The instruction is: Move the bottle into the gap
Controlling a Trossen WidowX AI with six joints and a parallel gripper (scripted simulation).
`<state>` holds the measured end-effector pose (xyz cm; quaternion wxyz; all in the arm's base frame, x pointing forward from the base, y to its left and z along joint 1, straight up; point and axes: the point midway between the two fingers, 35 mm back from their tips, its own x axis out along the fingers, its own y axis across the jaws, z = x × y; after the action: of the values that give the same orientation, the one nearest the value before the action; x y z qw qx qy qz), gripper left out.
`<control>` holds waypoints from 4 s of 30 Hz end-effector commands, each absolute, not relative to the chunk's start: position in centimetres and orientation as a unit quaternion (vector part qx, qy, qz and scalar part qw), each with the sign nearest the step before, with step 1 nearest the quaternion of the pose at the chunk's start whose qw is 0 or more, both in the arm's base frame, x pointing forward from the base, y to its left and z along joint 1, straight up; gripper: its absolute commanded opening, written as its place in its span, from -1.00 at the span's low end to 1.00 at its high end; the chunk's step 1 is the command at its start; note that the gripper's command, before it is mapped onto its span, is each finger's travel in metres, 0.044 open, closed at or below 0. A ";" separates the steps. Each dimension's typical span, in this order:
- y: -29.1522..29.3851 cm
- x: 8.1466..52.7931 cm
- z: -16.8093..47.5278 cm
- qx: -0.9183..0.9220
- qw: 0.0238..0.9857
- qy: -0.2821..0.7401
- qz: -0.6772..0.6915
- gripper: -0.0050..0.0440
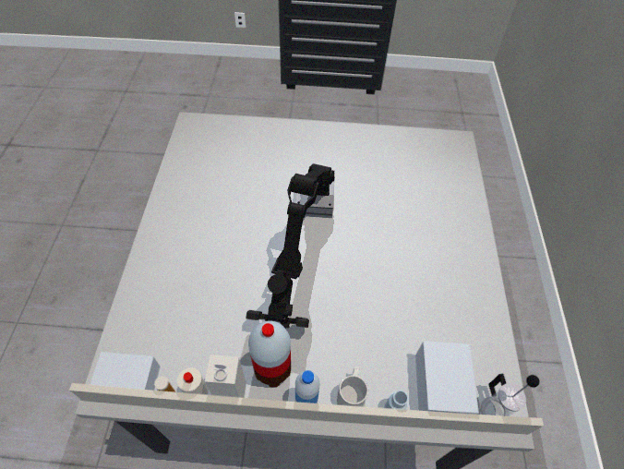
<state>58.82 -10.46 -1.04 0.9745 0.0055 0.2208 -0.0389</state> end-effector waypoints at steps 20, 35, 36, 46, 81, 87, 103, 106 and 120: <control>-10.2 60.2 0.9 0.003 0.979 0.199 -0.038 -1.00; -10.2 60.8 0.6 0.004 0.979 0.202 -0.038 -1.00; -10.2 60.8 0.6 0.004 0.979 0.202 -0.038 -1.00; -10.2 61.0 0.6 0.004 0.979 0.202 -0.038 -1.00; -10.1 61.7 0.6 0.004 0.979 0.202 -0.038 -1.00; -10.1 61.8 0.6 0.004 0.979 0.202 -0.038 -1.00; -10.1 62.2 0.6 0.004 0.979 0.202 -0.038 -1.00; -10.1 62.2 0.8 0.003 0.979 0.200 -0.038 -1.00; -10.1 62.8 0.6 0.004 0.979 0.202 -0.038 -1.00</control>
<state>61.87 -10.49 -1.04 0.9746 0.0055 0.2206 -0.0394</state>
